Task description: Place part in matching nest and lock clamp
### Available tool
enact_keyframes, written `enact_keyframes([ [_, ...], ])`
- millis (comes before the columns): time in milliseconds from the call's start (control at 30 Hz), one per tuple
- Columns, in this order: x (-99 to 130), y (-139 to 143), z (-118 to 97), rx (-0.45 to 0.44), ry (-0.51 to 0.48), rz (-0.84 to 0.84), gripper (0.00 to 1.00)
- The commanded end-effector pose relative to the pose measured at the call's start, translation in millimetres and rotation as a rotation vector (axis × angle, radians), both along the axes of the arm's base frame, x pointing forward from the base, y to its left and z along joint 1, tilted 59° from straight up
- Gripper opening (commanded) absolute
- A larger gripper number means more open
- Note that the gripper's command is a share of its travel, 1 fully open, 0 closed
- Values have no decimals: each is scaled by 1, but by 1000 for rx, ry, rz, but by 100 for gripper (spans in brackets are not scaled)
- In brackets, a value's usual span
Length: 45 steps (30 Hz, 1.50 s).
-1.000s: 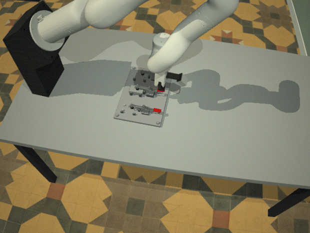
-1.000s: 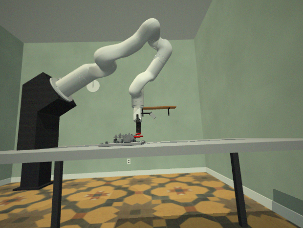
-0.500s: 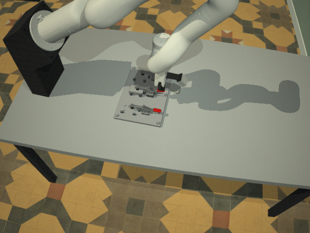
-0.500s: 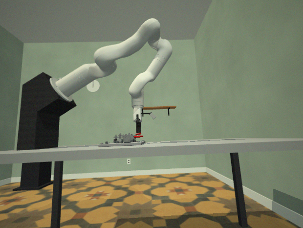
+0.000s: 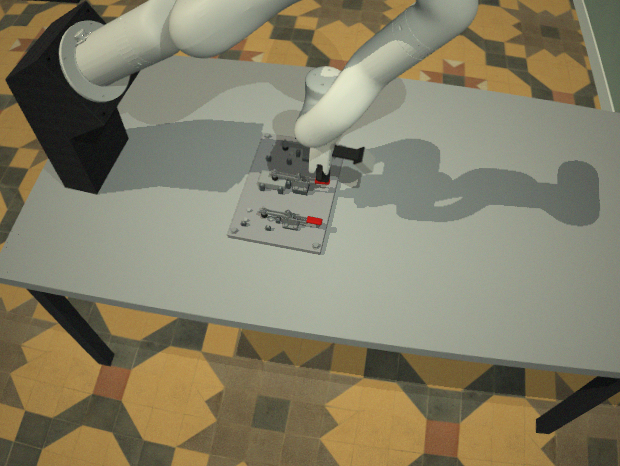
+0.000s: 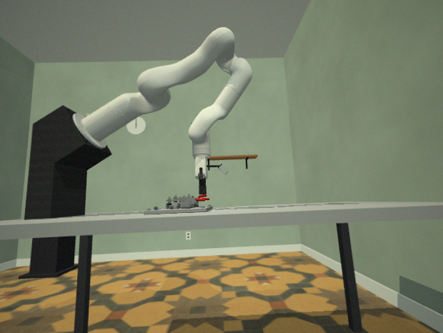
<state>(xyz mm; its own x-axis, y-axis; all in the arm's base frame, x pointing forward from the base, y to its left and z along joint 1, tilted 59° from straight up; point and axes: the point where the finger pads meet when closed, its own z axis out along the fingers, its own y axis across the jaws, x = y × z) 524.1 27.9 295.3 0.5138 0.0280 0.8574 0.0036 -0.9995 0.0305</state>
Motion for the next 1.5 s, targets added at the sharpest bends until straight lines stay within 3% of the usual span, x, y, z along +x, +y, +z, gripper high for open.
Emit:
enact_keyframes([
  [0, 0, 0, 0, 0, 0, 0, 0],
  [1467, 3, 0, -2, 0, 0, 0, 0],
])
